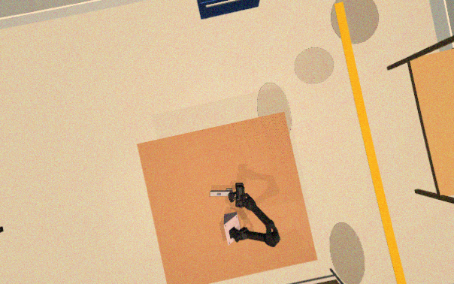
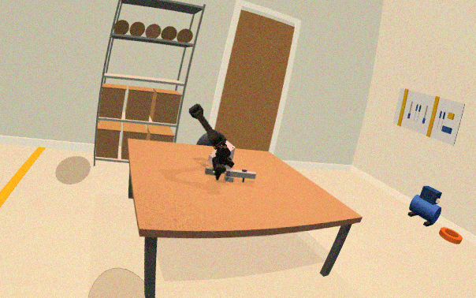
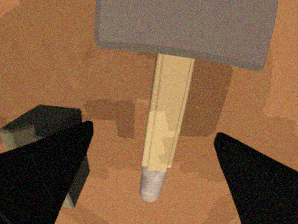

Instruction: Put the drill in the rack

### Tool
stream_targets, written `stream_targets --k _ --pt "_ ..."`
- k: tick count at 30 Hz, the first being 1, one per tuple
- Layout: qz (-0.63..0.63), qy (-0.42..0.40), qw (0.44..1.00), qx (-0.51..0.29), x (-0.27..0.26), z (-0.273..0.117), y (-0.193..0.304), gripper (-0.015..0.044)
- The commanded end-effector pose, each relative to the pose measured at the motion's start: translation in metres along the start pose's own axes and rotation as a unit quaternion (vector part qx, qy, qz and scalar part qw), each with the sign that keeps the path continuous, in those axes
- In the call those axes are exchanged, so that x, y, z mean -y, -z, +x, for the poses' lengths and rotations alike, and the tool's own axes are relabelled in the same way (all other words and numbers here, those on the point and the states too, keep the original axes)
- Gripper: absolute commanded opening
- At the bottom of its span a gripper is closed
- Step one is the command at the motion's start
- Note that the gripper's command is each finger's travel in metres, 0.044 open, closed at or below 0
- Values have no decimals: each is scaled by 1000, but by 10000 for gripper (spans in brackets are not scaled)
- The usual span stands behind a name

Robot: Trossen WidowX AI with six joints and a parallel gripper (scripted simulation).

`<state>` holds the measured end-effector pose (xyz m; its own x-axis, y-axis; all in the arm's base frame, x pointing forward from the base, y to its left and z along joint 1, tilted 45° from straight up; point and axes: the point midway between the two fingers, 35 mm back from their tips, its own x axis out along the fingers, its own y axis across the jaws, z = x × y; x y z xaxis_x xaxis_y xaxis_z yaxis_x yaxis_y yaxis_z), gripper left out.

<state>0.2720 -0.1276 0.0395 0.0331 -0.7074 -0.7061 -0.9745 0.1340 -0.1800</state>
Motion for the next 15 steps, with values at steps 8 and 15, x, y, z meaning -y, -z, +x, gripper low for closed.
stream_targets --k 8,15 --pt "0 0 1000 0 0 0 0 282" --pt "0 0 1000 0 0 0 0 99"
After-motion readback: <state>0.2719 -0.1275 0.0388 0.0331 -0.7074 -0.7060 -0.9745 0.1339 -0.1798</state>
